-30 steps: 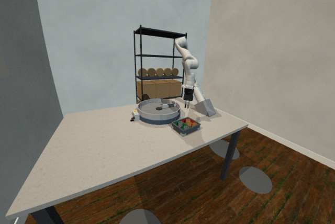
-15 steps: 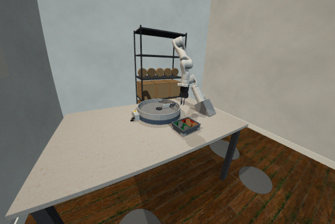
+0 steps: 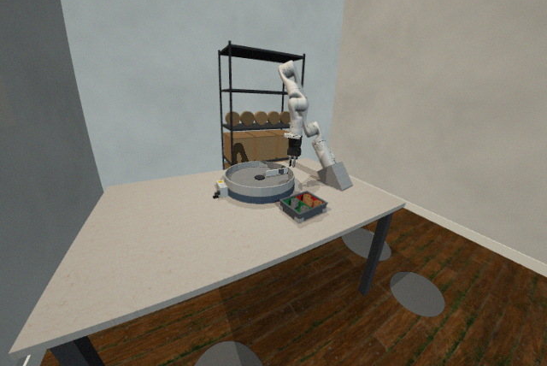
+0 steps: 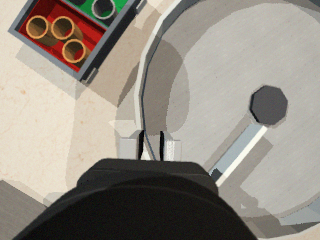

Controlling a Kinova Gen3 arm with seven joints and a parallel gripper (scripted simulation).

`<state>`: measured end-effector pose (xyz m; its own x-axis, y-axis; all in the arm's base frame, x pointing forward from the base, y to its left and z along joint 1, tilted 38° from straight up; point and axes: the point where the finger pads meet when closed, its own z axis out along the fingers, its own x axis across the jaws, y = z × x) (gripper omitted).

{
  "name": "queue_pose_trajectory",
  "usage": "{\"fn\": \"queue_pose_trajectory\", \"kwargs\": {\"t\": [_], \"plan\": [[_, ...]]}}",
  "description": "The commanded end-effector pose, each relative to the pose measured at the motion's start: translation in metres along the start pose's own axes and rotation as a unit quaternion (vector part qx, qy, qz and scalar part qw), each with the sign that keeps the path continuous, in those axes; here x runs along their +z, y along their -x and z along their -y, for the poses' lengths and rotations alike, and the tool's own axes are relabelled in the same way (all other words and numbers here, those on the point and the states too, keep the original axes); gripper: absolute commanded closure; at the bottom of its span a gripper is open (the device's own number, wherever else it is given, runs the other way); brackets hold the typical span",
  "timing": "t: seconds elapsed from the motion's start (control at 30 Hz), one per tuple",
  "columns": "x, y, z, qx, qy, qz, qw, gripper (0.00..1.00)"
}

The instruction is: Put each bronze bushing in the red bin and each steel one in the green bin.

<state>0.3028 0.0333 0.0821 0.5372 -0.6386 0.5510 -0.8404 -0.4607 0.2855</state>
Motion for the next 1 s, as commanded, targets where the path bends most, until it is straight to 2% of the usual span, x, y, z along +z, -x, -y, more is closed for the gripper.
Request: {"fn": "queue_pose_trajectory", "kwargs": {"t": [0.0,0.07,0.27,0.4,0.5,0.67,0.97], "plan": [[-0.001,-0.021,-0.017,0.001,-0.008,0.004,1.000,0.55],[0.000,-0.035,-0.033,0.001,-0.008,0.004,1.000,0.55],[0.001,-0.042,-0.041,0.001,-0.008,0.004,1.000,0.55],[0.003,-0.069,-0.072,0.001,-0.008,0.004,1.000,0.55],[0.003,-0.069,-0.072,0.001,-0.008,0.004,1.000,0.55],[0.007,-0.103,-0.110,0.000,-0.007,0.004,1.000,0.55],[0.007,-0.103,-0.110,0.000,-0.007,0.004,1.000,0.55]]}}
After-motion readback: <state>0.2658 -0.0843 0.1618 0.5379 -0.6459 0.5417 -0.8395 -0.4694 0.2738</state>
